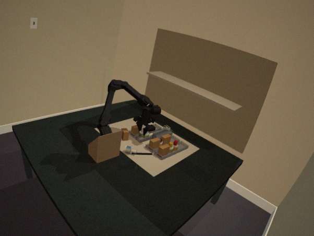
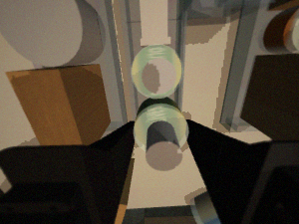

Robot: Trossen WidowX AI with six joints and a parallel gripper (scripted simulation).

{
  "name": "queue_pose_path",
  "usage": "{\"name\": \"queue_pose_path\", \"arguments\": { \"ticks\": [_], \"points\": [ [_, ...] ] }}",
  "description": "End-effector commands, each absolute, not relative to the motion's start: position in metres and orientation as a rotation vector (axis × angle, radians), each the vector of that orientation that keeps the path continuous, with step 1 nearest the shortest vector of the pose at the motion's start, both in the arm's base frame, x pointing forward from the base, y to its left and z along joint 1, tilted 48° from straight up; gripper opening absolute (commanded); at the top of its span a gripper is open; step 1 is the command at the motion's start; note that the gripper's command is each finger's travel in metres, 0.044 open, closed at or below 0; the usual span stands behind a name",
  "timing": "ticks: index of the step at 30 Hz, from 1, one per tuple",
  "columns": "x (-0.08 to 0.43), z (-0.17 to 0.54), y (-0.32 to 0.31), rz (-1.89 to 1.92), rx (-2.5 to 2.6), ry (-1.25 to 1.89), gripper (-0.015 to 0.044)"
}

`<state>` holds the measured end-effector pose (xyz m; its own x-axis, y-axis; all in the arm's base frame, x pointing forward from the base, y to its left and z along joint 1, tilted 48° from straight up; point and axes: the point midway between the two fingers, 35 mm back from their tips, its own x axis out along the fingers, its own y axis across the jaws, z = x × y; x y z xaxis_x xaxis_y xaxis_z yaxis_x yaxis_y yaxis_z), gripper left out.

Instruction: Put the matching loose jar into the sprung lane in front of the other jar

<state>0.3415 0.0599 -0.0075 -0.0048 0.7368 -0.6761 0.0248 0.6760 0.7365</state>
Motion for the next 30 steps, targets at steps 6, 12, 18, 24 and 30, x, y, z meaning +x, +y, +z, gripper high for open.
{"name": "queue_pose_path", "arguments": {
  "ticks": [6,12,18,24,30],
  "points": [
    [0.3487,-0.0061,0.0593,0.632,0.662,1.463,0.0000],
    [0.3488,-0.0076,0.0609,0.632,0.662,1.463,0.0000],
    [0.3488,-0.0091,0.0626,0.632,0.662,1.463,0.0000],
    [0.3488,-0.0105,0.0642,0.632,0.662,1.463,0.0000],
    [0.3487,-0.0119,0.0659,0.632,0.662,1.463,0.0000]
  ]
}}
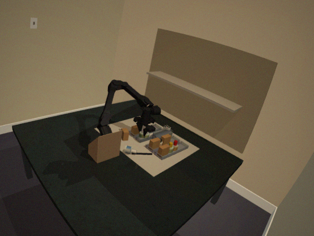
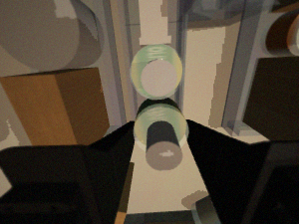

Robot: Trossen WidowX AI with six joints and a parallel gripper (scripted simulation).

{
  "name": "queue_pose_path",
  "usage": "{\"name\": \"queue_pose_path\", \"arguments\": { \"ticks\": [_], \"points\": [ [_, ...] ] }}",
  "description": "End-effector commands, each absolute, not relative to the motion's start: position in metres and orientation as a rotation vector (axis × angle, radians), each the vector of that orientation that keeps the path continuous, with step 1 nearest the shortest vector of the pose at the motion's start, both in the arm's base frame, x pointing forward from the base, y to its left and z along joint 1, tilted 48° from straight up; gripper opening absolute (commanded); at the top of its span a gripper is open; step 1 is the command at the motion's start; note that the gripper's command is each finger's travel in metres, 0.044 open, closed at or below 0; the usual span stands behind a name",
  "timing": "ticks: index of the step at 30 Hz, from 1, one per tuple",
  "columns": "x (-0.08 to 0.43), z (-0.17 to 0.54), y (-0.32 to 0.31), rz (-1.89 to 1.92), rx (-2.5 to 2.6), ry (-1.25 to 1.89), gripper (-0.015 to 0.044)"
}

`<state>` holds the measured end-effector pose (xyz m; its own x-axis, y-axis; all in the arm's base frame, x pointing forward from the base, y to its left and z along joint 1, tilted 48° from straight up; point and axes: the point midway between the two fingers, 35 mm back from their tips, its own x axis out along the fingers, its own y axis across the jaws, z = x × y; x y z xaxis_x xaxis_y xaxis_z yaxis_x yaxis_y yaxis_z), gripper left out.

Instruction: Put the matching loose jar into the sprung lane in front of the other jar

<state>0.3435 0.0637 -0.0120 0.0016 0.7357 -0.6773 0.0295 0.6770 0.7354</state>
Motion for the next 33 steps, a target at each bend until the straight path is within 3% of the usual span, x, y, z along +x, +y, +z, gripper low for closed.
{"name": "queue_pose_path", "arguments": {
  "ticks": [1,33],
  "points": [
    [0.3487,-0.0121,0.0662,0.632,0.662,1.463,0.0000],
    [0.3471,-0.0186,0.0758,0.632,0.662,1.463,0.0000]
  ]
}}
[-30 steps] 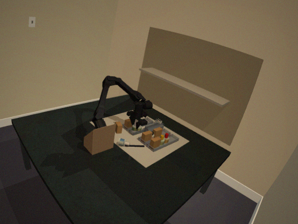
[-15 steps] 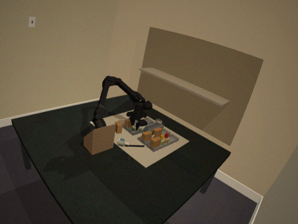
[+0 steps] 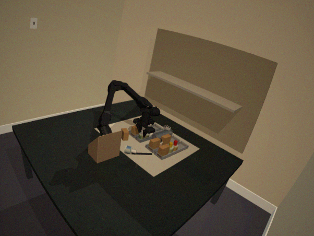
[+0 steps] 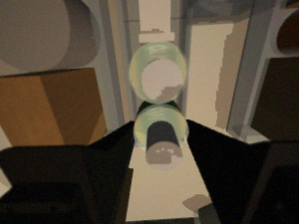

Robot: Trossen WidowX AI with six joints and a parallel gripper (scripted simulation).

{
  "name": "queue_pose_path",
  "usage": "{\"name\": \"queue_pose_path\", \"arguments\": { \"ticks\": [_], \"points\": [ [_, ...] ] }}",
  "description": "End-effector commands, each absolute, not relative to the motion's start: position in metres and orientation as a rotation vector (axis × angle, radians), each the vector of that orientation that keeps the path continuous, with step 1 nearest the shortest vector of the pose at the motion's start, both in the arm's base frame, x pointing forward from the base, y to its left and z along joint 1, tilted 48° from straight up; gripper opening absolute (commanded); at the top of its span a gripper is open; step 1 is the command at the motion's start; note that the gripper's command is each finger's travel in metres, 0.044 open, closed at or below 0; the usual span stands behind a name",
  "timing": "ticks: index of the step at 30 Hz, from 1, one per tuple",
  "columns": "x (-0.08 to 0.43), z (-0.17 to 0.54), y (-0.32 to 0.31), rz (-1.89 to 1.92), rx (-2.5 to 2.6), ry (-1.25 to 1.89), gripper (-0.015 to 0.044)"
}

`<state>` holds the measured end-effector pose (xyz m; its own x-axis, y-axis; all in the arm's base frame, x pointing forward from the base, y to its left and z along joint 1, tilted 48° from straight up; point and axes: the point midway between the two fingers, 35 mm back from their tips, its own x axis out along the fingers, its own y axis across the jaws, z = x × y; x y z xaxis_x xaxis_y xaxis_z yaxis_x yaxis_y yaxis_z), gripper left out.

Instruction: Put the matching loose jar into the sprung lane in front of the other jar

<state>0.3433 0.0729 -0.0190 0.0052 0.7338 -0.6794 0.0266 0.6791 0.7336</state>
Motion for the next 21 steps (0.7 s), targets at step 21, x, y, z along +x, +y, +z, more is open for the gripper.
{"name": "queue_pose_path", "arguments": {
  "ticks": [21],
  "points": [
    [0.3460,-0.0220,0.0815,0.633,0.663,1.463,0.0000]
  ]
}}
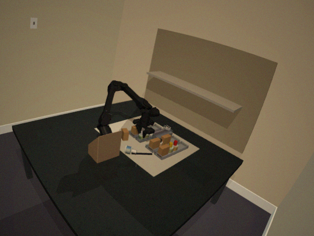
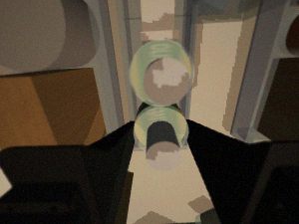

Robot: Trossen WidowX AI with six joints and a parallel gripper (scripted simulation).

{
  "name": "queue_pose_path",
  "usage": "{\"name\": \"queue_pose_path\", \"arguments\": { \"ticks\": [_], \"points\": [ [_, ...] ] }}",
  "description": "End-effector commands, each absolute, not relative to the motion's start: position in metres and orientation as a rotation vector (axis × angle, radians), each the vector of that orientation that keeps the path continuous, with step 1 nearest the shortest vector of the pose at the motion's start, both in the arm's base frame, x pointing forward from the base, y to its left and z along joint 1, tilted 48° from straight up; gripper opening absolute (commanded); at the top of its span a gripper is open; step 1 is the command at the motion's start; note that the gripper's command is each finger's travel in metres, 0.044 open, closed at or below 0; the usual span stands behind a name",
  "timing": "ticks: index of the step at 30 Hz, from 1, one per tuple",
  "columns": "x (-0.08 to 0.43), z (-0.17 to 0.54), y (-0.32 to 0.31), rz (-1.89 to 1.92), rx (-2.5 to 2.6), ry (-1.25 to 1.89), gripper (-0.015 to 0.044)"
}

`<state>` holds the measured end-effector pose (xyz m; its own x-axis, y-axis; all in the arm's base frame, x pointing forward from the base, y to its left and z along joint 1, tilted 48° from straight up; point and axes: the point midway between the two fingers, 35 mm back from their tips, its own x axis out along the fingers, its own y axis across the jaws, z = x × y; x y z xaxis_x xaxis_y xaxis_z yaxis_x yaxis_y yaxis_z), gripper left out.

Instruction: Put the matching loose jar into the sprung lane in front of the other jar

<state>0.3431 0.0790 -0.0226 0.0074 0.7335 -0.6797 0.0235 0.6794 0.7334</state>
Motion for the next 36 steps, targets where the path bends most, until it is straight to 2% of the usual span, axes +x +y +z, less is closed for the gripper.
{"name": "queue_pose_path", "arguments": {
  "ticks": [1,36],
  "points": [
    [0.3458,-0.0220,0.0815,0.633,0.663,1.463,0.0000],
    [0.3400,-0.0221,0.0816,0.633,0.663,1.463,0.0000]
  ]
}}
